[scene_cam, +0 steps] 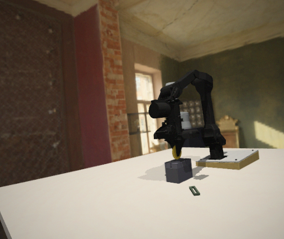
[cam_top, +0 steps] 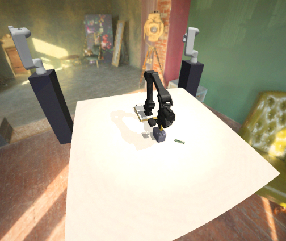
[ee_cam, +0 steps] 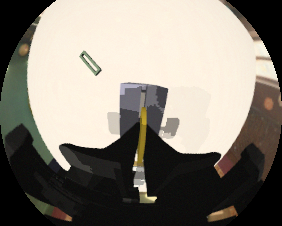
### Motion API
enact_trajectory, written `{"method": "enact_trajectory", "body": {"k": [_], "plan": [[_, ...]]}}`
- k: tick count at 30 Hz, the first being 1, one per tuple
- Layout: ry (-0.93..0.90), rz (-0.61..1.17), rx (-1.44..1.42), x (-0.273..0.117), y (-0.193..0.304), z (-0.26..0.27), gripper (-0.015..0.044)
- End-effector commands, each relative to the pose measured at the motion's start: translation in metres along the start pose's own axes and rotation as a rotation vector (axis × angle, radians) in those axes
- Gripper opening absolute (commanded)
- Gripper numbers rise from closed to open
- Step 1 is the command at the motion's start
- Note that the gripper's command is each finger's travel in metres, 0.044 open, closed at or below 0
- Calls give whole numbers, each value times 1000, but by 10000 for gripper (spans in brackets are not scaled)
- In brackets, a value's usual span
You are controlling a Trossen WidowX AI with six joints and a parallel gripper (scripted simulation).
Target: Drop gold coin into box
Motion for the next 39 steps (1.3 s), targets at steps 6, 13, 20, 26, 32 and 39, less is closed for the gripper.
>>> {"method": "enact_trajectory", "body": {"k": [6,13,20,26,32,39], "plan": [[0,3,-8,5,1,0,0],[0,0,-3,3,0,0,157],[0,0,-3,3,0,0,161],[0,1,-3,-8,0,0,266],[0,2,-3,-22,0,0,423],[-2,7,-5,-59,4,0,440]]}}
Point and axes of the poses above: the point midway between the two fingers, 35 mm back from their tips, its own x axis out along the fingers, its own z axis across the jaws, y = z × x, the point moved 1 cm from there along -x, back along the fingers, and after that the axes turned 3 degrees about -x, right-handed, at the moved point
